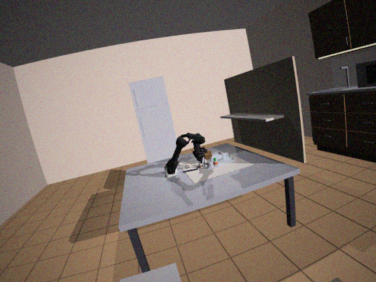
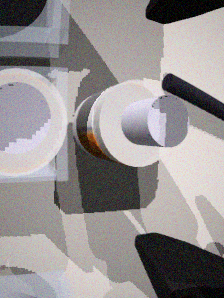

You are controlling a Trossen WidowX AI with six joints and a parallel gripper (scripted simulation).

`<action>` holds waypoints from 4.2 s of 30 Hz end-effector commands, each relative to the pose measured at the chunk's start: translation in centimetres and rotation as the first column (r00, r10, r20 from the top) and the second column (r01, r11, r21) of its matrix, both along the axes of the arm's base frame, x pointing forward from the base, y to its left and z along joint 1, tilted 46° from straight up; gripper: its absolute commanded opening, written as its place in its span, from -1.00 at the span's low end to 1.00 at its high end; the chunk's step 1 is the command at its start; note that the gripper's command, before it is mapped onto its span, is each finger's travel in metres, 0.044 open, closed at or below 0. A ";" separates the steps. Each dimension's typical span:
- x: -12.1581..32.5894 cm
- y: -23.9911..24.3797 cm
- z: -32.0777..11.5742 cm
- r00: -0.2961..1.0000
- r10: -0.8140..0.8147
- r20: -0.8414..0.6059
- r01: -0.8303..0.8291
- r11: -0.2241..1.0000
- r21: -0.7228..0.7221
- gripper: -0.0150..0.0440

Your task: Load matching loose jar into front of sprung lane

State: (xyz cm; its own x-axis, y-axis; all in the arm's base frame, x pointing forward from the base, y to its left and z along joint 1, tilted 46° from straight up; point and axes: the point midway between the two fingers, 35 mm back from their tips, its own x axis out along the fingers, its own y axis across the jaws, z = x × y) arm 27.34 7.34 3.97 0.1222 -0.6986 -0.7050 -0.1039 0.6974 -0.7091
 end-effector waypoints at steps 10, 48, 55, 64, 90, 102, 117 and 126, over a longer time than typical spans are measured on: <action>0.3 -1.5 -1.4 1.000 0.005 0.000 -0.005 1.000 -0.005 1.00; -1.1 4.2 3.4 1.000 0.006 -0.003 -0.006 1.000 0.002 -0.49; -2.0 5.9 5.2 1.000 0.005 -0.003 -0.005 1.000 -0.003 -0.49; 0.1 2.8 2.6 0.999 0.039 -0.035 -0.039 0.999 -0.007 -0.49; 1.0 0.5 0.4 0.998 0.045 -0.040 -0.045 0.999 -0.010 -0.49; 1.6 0.6 0.3 0.998 0.045 -0.040 -0.045 0.999 -0.010 -0.49; 2.2 0.7 0.3 0.998 0.045 -0.040 -0.045 0.999 -0.010 -0.49; 2.6 0.8 0.3 0.998 0.045 -0.039 -0.045 0.999 -0.010 -0.49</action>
